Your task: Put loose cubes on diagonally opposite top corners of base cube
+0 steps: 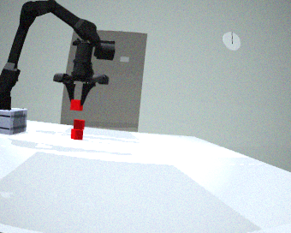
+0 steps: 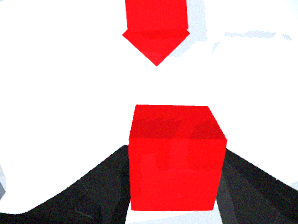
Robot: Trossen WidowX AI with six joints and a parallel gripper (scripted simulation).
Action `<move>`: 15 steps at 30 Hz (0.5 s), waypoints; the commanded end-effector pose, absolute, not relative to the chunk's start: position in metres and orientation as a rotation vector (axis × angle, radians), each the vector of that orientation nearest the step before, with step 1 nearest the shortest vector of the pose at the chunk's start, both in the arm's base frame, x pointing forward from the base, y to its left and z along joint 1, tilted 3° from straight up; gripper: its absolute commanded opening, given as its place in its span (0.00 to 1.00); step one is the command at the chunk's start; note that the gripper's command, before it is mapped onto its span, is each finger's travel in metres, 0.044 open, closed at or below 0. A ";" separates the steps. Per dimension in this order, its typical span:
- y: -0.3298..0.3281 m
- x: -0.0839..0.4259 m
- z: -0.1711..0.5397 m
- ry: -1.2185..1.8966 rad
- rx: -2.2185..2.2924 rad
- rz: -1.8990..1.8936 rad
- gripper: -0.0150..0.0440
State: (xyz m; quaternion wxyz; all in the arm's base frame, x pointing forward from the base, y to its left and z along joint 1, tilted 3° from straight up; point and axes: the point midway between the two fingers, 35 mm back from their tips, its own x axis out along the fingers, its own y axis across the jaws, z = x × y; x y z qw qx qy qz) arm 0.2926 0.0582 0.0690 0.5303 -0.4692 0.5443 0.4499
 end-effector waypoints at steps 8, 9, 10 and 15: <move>0.083 0.290 0.066 1.274 -1.154 1.118 0.43; 0.083 0.290 0.065 1.274 -1.155 1.118 0.43; 0.083 0.290 0.064 1.274 -1.157 1.119 0.43; 0.083 0.289 0.049 1.274 -1.183 1.125 0.43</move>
